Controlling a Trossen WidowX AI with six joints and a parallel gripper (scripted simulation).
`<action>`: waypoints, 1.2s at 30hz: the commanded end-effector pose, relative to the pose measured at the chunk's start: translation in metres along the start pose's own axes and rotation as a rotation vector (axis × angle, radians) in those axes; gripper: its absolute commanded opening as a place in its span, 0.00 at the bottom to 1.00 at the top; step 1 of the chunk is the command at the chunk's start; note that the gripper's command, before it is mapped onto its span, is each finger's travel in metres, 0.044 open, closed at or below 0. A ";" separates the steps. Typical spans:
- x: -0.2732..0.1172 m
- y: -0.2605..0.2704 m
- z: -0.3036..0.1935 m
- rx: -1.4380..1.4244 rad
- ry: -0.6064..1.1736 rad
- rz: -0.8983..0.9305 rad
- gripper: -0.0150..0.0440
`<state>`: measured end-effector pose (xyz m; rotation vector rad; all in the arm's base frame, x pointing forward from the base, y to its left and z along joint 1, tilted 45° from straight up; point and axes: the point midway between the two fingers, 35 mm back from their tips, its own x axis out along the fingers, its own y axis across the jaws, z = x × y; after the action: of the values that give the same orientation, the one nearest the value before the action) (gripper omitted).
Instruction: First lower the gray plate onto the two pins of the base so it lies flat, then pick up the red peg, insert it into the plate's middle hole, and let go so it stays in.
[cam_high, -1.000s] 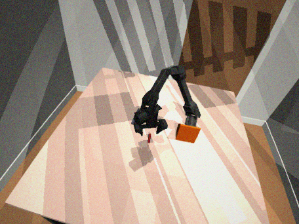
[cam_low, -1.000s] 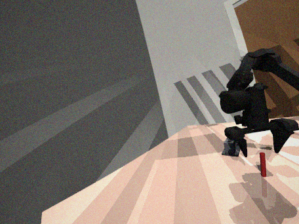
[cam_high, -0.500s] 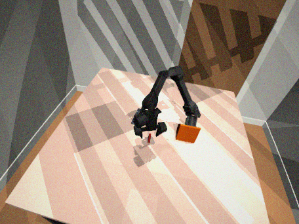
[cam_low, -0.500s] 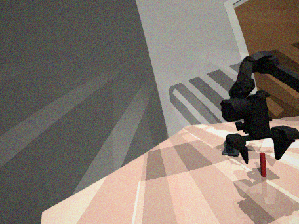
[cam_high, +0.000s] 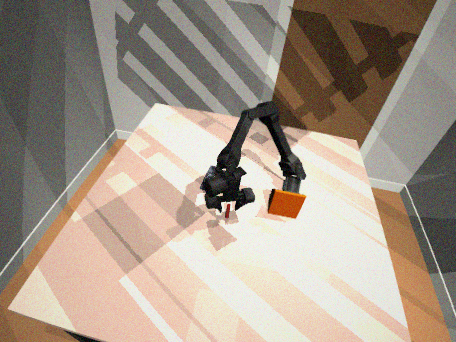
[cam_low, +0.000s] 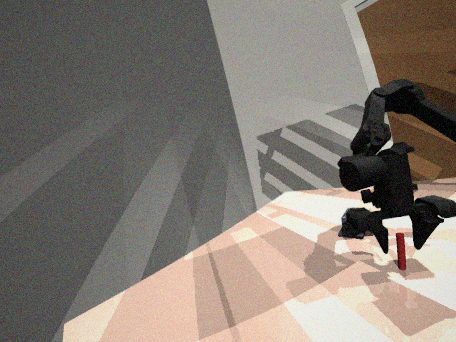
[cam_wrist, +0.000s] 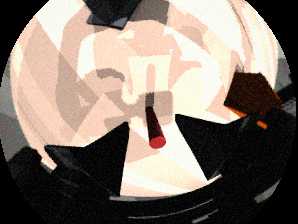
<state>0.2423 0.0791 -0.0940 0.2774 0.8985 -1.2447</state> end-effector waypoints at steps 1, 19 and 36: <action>0.001 0.000 0.000 -0.005 -0.003 0.001 0.47; 0.001 0.000 0.000 -0.005 -0.003 0.001 0.25; -0.040 0.005 -0.002 -0.006 0.001 0.003 0.25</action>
<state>0.2419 0.1009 -0.0746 0.2564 0.9049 -1.2455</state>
